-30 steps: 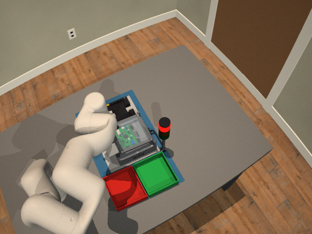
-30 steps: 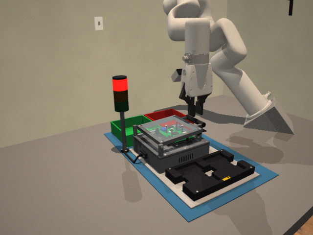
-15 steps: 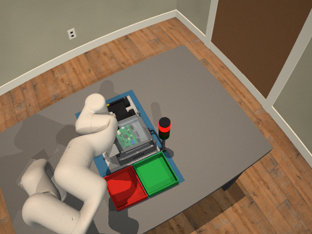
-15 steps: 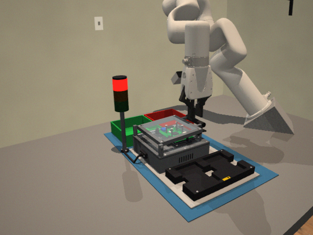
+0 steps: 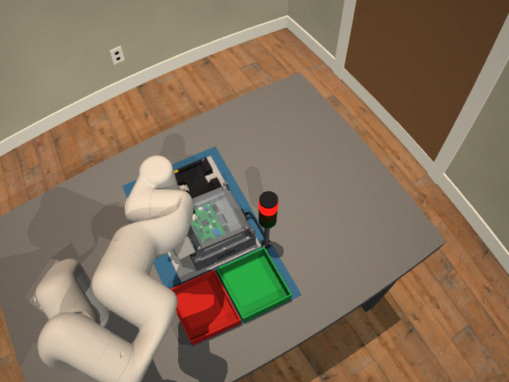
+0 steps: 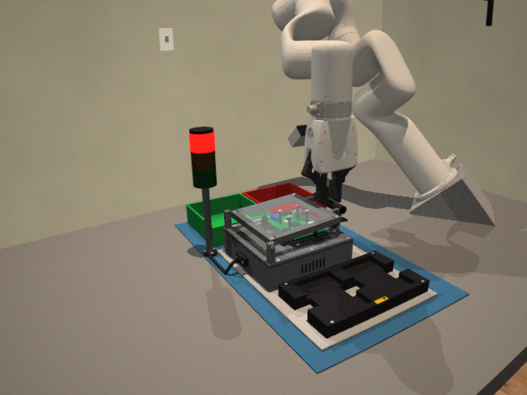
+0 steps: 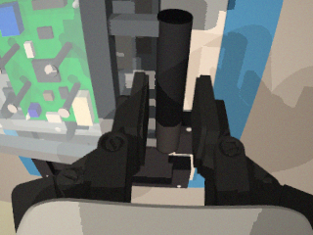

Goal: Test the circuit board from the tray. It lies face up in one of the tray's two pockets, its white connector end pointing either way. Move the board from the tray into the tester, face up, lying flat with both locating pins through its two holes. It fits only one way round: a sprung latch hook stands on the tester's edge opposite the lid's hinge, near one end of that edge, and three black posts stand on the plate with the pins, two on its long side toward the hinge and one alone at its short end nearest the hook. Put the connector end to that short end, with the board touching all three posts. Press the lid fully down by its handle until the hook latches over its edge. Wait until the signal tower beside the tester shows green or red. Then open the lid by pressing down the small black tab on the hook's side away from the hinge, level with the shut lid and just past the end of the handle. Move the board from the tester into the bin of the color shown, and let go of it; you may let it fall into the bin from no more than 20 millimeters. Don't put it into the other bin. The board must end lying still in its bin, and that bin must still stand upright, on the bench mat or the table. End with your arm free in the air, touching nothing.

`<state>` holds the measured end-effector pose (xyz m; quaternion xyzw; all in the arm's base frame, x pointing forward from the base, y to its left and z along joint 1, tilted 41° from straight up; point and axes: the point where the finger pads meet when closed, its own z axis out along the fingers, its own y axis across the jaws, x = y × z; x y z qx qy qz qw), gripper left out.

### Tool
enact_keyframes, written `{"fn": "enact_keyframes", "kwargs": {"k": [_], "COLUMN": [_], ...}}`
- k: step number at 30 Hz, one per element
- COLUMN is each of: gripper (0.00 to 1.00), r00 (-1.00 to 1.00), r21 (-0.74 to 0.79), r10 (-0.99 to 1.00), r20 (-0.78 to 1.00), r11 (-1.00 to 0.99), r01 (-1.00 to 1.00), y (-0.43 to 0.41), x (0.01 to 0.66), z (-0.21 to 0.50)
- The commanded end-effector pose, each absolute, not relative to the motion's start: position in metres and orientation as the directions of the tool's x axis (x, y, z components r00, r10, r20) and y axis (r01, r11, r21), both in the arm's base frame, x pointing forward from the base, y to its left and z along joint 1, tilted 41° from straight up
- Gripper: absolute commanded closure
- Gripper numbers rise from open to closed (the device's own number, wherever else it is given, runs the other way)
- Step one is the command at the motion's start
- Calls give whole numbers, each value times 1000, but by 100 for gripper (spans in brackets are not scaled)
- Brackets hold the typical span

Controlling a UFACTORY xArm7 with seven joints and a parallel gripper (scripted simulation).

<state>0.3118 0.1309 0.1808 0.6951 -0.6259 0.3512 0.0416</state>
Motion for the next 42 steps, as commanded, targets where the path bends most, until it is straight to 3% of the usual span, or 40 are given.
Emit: {"fn": "enact_keyframes", "kwargs": {"k": [1, 14, 15, 42], "gripper": [73, 73, 100, 100], "r00": [-30, -30, -30, -30], "r21": [-385, -385, -385, -385], "r10": [-842, -842, -842, -842], "r20": [539, 539, 539, 539], "r11": [-215, -215, -215, -215], "r01": [-897, -898, -898, -898], "y": [128, 125, 125, 125], "x": [316, 319, 319, 319], "z": [175, 170, 170, 170]}}
